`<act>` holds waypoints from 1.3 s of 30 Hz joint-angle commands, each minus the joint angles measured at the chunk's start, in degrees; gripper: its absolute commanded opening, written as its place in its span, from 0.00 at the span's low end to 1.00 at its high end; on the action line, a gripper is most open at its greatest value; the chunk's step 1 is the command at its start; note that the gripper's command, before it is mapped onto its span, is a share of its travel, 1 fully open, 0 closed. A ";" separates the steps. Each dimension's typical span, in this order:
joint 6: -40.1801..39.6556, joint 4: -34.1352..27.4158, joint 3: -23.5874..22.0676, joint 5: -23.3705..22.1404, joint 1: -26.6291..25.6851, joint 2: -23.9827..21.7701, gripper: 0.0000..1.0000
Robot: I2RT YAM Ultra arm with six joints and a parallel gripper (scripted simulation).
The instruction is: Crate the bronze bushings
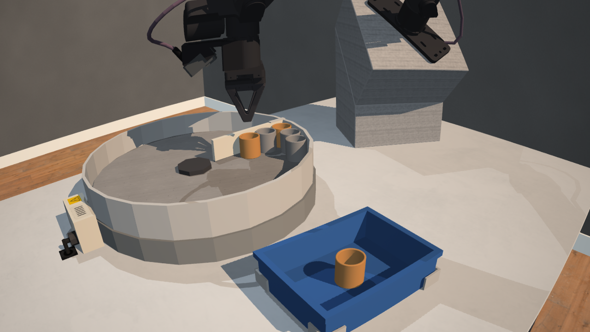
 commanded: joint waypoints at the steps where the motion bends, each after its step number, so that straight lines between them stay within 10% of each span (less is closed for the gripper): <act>1: 0.10 -0.25 -1.26 -0.14 -0.58 -1.72 0.15; 39: -0.18 0.92 -1.75 -0.16 -0.79 -1.90 0.15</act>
